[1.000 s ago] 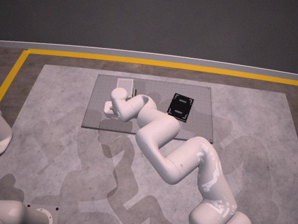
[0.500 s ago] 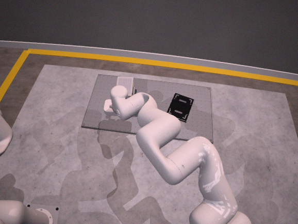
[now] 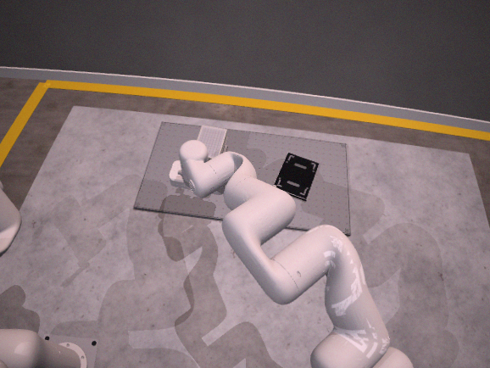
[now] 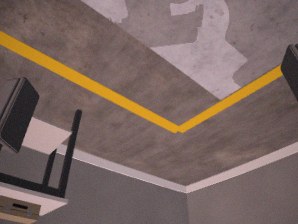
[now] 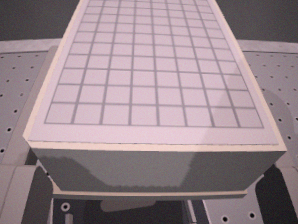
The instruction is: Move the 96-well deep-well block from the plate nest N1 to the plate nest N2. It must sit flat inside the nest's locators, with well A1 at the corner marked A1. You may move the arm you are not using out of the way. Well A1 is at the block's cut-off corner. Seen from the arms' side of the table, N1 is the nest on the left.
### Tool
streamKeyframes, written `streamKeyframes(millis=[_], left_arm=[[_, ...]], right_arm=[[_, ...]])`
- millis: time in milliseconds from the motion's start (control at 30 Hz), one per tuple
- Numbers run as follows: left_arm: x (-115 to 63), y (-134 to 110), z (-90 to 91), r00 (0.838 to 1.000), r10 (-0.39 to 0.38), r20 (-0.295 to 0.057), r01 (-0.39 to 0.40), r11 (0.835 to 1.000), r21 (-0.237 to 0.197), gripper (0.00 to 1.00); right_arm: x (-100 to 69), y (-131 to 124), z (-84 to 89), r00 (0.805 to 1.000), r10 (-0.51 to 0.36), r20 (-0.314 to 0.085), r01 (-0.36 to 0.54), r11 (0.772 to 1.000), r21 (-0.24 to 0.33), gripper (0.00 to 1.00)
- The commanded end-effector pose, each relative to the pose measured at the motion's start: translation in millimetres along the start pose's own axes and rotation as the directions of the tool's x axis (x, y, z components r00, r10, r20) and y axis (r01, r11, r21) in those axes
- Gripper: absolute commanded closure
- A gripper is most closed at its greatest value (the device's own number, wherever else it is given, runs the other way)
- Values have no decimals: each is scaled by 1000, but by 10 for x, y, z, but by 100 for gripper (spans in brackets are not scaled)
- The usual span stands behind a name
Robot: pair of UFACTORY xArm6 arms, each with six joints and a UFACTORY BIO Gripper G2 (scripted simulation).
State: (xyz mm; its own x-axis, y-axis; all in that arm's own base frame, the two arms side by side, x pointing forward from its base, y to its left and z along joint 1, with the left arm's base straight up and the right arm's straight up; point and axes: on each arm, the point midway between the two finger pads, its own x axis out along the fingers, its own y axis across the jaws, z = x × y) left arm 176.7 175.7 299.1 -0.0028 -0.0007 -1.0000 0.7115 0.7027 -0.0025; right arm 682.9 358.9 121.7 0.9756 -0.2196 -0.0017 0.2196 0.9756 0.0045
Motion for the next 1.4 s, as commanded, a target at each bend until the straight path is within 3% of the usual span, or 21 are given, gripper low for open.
streamKeyframes(millis=[0, 67, 1367], left_arm=[[-9, 5, 3, 1000, 2, 1, -2, 1000, 0, 0], [-9, 5, 3, 1000, 2, 1, -2, 1000, 0, 0], [-9, 5, 3, 1000, 2, 1, -2, 1000, 0, 0]], right_arm=[[24, -134, 39, 989, -147, 5, 147, 989, 1, 100], [28, -200, 39, 979, -203, 5, 203, 979, 1, 100], [114, -1364, 40, 979, -203, 6, 203, 979, 0, 100]])
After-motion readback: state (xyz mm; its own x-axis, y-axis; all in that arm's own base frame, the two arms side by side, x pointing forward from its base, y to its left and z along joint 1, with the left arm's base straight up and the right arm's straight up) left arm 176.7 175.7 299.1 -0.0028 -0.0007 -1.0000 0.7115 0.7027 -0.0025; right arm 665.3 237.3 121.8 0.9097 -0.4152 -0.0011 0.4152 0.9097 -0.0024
